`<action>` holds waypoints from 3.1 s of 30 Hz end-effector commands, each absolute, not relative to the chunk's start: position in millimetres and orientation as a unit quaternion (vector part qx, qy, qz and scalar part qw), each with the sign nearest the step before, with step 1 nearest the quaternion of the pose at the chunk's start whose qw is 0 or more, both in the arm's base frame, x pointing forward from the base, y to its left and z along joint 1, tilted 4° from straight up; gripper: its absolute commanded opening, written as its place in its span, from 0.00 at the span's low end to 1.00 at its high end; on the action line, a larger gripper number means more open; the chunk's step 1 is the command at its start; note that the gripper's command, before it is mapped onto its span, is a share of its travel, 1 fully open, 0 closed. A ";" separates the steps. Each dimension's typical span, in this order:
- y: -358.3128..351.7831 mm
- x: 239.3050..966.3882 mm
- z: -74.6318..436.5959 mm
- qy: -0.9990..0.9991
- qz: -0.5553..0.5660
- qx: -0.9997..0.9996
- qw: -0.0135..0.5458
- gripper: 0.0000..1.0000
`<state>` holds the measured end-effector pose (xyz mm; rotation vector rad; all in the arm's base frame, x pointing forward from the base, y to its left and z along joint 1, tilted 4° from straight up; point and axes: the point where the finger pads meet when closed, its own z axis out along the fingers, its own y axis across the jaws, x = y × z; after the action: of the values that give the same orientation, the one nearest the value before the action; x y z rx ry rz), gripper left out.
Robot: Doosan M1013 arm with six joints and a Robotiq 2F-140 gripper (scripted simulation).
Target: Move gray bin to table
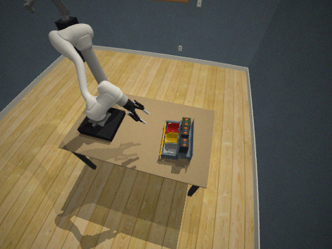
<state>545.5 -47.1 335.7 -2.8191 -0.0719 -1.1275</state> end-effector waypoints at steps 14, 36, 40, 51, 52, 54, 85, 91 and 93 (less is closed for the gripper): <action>-45.8 546.0 335.8 -0.024 -0.371 -0.927 0.052 0.57; -44.1 546.7 335.8 -0.147 -0.361 -0.916 0.091 0.57; -43.8 546.6 335.9 -0.155 -0.361 -0.915 0.094 0.57; -44.8 546.6 335.7 -0.166 -0.359 -0.913 0.097 0.57; -44.8 546.6 335.7 -0.166 -0.359 -0.913 0.097 0.57; -44.8 546.6 335.7 -0.166 -0.359 -0.913 0.097 0.57; -44.8 546.5 335.7 -0.401 -0.321 -0.841 0.170 0.57; -44.7 546.4 335.9 -0.445 -0.311 -0.820 0.183 0.57; -44.8 546.5 335.7 -0.488 -0.299 -0.796 0.196 0.57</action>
<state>547.6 -44.9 334.7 -2.3407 -1.2137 -0.8871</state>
